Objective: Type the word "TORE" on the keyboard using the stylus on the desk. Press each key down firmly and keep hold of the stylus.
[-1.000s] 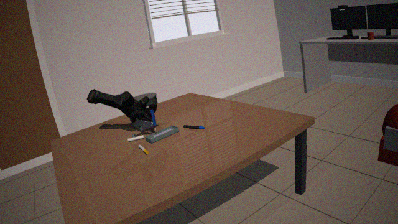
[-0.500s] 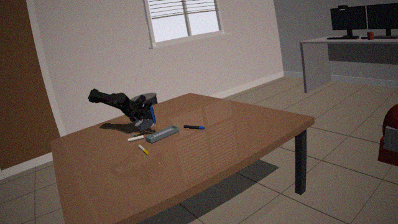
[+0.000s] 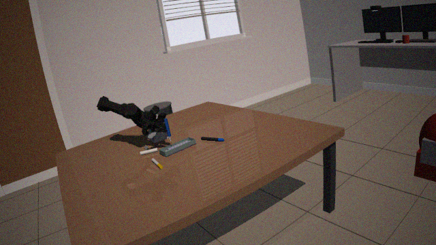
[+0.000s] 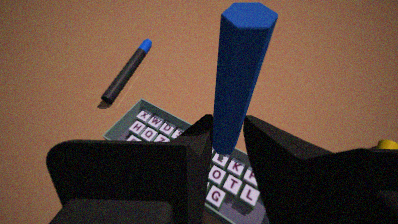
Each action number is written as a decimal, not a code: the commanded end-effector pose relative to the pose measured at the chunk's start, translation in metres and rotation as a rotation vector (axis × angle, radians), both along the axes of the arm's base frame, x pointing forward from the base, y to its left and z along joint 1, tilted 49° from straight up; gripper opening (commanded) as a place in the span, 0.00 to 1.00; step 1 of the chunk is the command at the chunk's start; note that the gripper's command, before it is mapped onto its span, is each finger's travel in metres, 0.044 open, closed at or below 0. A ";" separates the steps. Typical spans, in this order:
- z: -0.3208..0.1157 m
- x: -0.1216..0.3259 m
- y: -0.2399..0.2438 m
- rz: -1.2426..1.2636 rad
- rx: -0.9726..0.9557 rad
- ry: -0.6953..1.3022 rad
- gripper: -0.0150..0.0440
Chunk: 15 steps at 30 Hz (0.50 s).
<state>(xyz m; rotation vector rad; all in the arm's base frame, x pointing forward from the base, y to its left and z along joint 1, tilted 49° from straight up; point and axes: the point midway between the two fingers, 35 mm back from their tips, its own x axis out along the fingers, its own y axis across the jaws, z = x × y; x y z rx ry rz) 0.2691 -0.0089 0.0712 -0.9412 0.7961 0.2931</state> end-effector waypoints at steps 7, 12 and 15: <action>-0.013 -0.003 -0.012 0.008 -0.001 0.004 0.25; -0.017 -0.004 -0.017 0.008 -0.002 0.004 0.25; -0.017 -0.004 -0.017 0.008 -0.002 0.004 0.25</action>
